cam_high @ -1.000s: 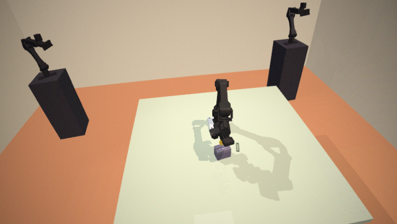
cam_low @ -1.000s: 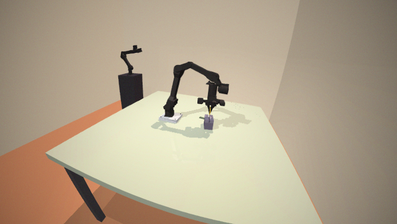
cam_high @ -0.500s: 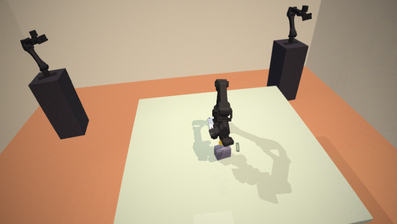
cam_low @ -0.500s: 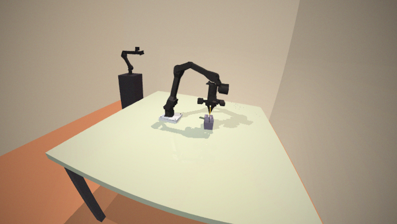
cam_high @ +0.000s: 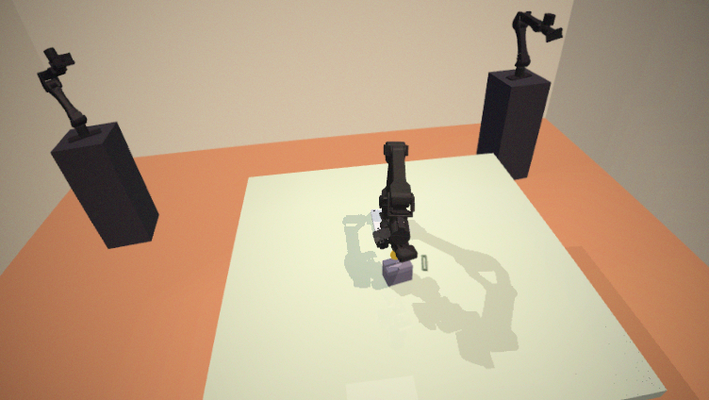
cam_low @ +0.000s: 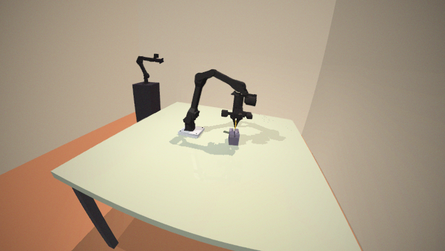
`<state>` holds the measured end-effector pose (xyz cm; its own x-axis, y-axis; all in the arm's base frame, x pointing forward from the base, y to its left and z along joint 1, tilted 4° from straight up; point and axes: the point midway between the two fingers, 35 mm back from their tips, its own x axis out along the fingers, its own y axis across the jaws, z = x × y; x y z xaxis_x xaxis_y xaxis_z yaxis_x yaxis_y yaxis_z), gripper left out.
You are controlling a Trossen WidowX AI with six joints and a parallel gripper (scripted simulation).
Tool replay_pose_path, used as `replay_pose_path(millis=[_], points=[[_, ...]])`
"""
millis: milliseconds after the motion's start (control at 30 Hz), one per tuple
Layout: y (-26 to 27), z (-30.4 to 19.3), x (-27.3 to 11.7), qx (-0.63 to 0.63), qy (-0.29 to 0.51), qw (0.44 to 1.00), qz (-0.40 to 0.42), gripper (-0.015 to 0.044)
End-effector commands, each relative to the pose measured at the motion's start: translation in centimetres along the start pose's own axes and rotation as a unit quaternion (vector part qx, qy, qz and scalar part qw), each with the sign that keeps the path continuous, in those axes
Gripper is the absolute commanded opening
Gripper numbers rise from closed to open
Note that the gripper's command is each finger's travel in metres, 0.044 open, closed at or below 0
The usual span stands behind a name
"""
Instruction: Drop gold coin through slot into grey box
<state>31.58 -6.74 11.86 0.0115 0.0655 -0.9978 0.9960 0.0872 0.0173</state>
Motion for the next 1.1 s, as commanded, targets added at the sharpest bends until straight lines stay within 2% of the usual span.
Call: replay_pose_path(millis=[0, 1067], points=[[0.0, 0.0, 0.2, 0.001, 0.000, 1.000, 0.000, 0.0000], [0.0, 0.0, 1.5, 0.002, 0.000, 1.000, 0.000, 0.0000]])
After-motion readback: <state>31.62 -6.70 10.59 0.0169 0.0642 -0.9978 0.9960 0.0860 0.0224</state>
